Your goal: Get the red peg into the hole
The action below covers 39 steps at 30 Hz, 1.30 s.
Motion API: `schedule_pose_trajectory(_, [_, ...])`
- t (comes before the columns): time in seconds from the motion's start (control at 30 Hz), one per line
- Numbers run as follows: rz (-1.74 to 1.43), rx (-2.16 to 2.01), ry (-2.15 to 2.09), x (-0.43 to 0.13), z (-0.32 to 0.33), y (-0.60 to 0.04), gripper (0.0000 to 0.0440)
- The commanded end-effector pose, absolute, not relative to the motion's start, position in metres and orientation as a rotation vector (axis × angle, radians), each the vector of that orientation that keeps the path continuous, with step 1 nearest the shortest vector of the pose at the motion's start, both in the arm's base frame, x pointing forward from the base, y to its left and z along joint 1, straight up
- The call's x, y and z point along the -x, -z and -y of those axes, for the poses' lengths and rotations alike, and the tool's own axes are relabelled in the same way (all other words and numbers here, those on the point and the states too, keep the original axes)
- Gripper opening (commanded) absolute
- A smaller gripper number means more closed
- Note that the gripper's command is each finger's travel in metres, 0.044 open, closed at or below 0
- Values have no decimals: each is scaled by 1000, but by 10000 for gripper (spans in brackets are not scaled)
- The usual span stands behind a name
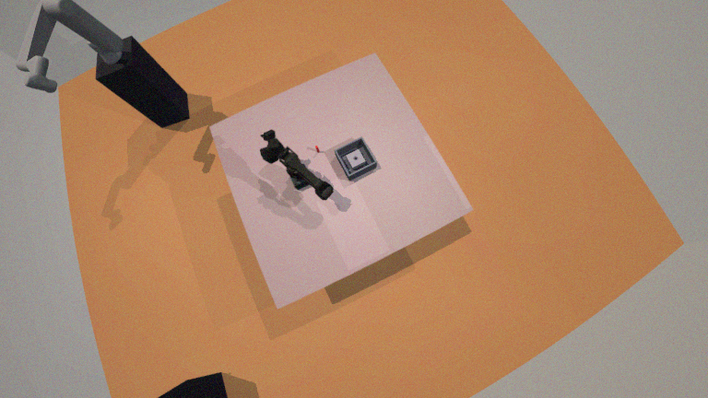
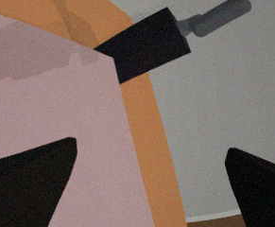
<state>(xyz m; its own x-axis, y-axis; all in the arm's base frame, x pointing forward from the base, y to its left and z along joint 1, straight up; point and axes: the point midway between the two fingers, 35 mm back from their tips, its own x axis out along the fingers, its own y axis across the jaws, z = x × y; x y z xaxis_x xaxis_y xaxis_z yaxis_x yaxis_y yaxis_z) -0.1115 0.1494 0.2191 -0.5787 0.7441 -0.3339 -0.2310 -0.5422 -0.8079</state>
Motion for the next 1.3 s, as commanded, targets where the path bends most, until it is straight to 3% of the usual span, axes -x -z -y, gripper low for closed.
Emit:
schedule_pose_trajectory(0.0, [953, 896, -2130, 110, -152, -223, 416])
schedule_pose_trajectory(0.07, [880, 868, -2115, 106, -156, -229, 440])
schedule_pose_trajectory(1.27, [-382, 439, -1624, 16, -202, -221, 440])
